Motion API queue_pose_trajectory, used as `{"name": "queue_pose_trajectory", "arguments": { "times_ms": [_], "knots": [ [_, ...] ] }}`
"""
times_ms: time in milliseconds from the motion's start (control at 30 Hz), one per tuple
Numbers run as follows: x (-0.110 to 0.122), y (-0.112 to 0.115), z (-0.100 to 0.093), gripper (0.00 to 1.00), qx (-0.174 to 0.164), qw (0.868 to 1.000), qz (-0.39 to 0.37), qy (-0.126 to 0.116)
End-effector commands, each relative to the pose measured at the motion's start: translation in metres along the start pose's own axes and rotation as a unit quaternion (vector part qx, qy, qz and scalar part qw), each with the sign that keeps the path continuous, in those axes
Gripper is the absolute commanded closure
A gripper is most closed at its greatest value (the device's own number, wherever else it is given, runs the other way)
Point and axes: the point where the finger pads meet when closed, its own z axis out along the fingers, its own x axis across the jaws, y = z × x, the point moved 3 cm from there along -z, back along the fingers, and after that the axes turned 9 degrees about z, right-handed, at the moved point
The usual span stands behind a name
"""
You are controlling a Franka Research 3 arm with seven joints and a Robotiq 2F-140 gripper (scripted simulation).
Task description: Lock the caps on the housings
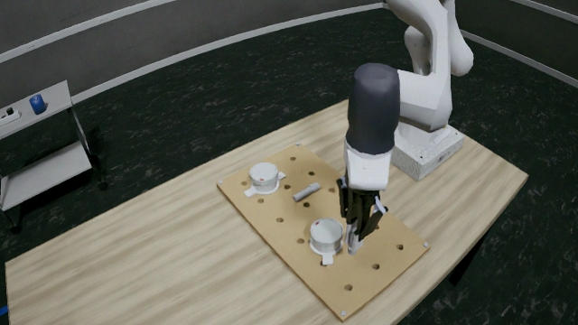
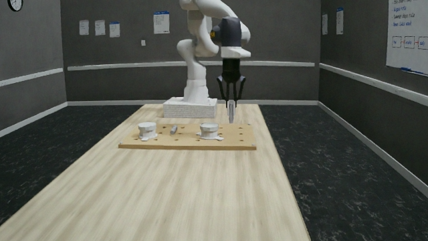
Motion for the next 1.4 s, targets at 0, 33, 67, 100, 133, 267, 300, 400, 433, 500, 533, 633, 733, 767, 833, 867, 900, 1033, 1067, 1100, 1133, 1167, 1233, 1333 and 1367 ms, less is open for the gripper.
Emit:
{"name": "queue_pose_trajectory", "arguments": {
  "times_ms": [0, 33, 67, 100, 133, 267, 300, 400, 433, 500, 533, 633, 733, 767, 833, 867, 900, 1033, 1067, 1100, 1133, 1167, 1233, 1333, 1367],
  "knots": [
    [0.002, 0.001, -0.007, 0.90, -0.003, 1.000, -0.004, 0.001],
    [0.002, 0.001, -0.009, 0.90, -0.003, 1.000, -0.004, 0.001],
    [0.002, 0.001, -0.011, 0.90, -0.003, 1.000, -0.004, 0.001],
    [0.002, 0.001, -0.013, 0.90, -0.003, 1.000, -0.004, 0.001],
    [0.002, 0.001, -0.015, 0.90, -0.003, 1.000, -0.004, 0.001],
    [0.002, 0.001, -0.022, 0.90, -0.003, 1.000, -0.004, 0.001],
    [0.002, 0.001, -0.023, 0.90, -0.003, 1.000, -0.004, 0.001],
    [0.001, 0.001, -0.028, 0.90, -0.003, 1.000, -0.004, 0.001],
    [0.001, 0.001, -0.029, 0.90, -0.003, 1.000, -0.004, 0.001],
    [0.001, 0.001, -0.029, 0.90, -0.003, 1.000, -0.004, 0.001],
    [0.001, 0.001, -0.030, 0.90, -0.003, 1.000, -0.004, 0.001],
    [0.001, 0.001, -0.033, 0.90, -0.003, 1.000, -0.004, 0.001],
    [0.001, 0.001, -0.035, 0.90, -0.003, 1.000, -0.004, 0.001],
    [0.001, 0.001, -0.036, 0.90, -0.003, 1.000, -0.004, 0.001],
    [0.001, 0.001, -0.037, 0.90, -0.003, 1.000, -0.004, 0.001],
    [0.001, 0.001, -0.037, 0.90, -0.003, 1.000, -0.004, 0.001],
    [0.001, 0.001, -0.038, 0.90, -0.003, 1.000, -0.004, 0.001],
    [0.001, 0.001, -0.038, 0.90, -0.003, 1.000, -0.004, 0.001],
    [0.001, 0.001, -0.038, 0.90, -0.003, 1.000, -0.004, 0.001],
    [0.001, 0.001, -0.038, 0.90, -0.003, 1.000, -0.004, 0.001],
    [0.001, 0.001, -0.038, 0.90, -0.003, 1.000, -0.004, 0.001],
    [0.001, 0.001, -0.038, 0.90, -0.003, 1.000, -0.004, 0.001],
    [0.001, 0.001, -0.038, 0.90, -0.003, 1.000, -0.004, 0.001],
    [0.004, 0.009, -0.040, 0.90, -0.004, 1.000, -0.006, 0.000],
    [0.007, 0.018, -0.042, 0.90, -0.004, 1.000, -0.008, -0.001]
  ]
}}
